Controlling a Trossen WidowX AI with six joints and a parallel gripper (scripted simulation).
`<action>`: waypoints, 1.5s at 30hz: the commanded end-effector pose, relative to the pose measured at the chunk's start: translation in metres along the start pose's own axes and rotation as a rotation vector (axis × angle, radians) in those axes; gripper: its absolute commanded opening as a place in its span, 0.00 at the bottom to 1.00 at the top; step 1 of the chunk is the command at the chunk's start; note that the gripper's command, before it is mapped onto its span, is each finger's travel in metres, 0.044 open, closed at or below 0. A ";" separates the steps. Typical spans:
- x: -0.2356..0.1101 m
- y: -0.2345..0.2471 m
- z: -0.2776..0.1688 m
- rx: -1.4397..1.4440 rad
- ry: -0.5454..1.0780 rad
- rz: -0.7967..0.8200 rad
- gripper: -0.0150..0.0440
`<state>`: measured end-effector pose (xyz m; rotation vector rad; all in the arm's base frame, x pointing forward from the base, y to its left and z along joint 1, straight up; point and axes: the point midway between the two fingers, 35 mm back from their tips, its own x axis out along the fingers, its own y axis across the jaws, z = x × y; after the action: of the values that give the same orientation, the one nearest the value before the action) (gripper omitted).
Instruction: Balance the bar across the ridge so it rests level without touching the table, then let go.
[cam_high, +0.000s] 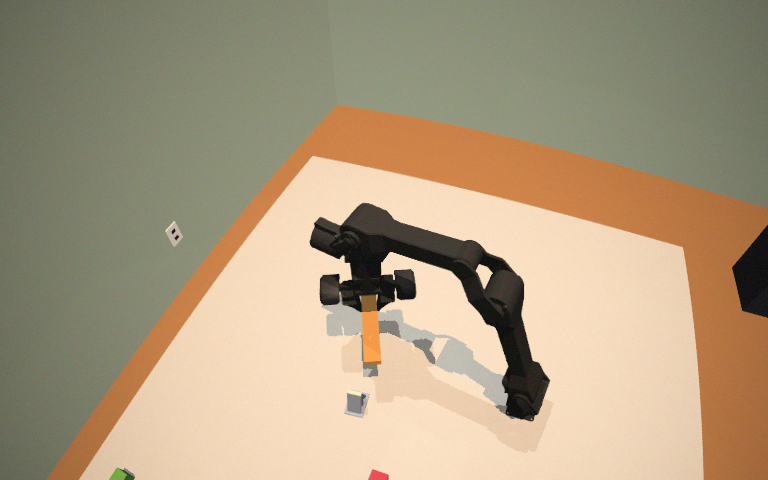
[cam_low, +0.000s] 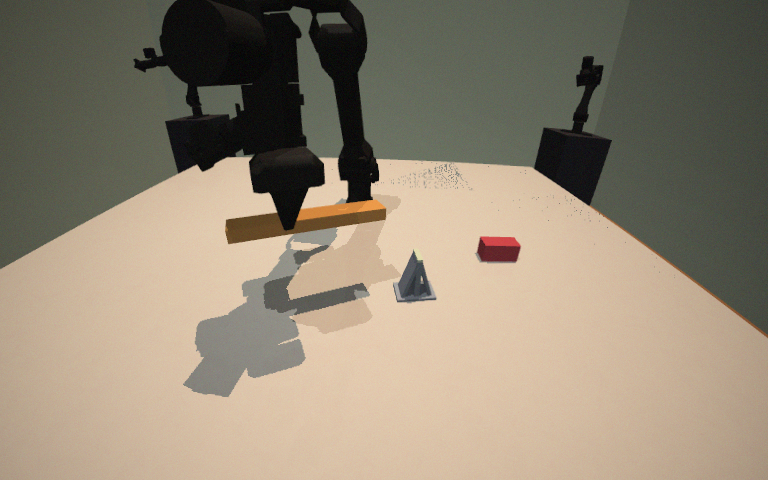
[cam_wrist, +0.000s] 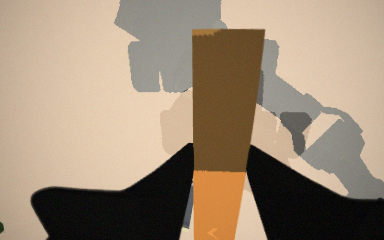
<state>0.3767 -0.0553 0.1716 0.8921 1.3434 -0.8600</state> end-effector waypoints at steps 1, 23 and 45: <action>0.001 0.005 -0.011 0.028 0.004 -0.006 0.25; -0.001 0.033 -0.093 0.210 0.012 -0.004 0.25; 0.010 0.037 -0.138 0.302 0.016 -0.005 0.25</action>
<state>0.3538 0.0847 0.1653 1.1309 1.2454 -1.0720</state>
